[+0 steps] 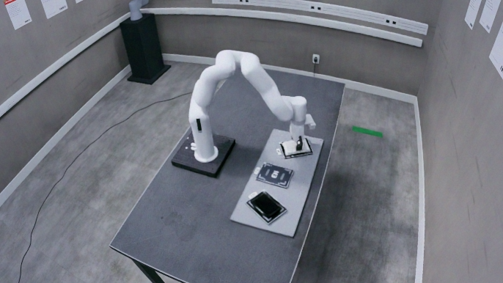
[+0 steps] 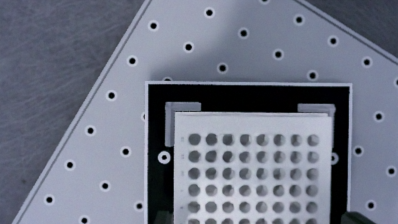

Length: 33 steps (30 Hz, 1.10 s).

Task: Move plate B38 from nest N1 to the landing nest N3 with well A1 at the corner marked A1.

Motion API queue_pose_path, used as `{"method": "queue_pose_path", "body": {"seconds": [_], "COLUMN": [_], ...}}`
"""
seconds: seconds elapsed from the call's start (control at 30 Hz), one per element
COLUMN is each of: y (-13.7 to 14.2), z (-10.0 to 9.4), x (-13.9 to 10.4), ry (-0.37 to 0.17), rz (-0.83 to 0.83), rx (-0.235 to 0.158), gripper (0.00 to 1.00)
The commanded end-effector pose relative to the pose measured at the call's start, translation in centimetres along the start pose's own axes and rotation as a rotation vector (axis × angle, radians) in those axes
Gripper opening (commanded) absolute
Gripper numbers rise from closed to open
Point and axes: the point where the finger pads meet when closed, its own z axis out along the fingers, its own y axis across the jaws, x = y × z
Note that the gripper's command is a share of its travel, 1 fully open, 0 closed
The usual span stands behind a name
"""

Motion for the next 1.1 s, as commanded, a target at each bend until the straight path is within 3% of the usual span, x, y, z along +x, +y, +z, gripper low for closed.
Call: {"method": "queue_pose_path", "body": {"seconds": [0.0, 1.07], "y": [0.0, 0.0], "z": [0.2, 1.4], "x": [0.1, 0.1], "ry": [0.003, 0.003], "rz": [0.0, 0.0], "rx": [0.001, 0.001], "gripper": [1.0, 1.0]}}
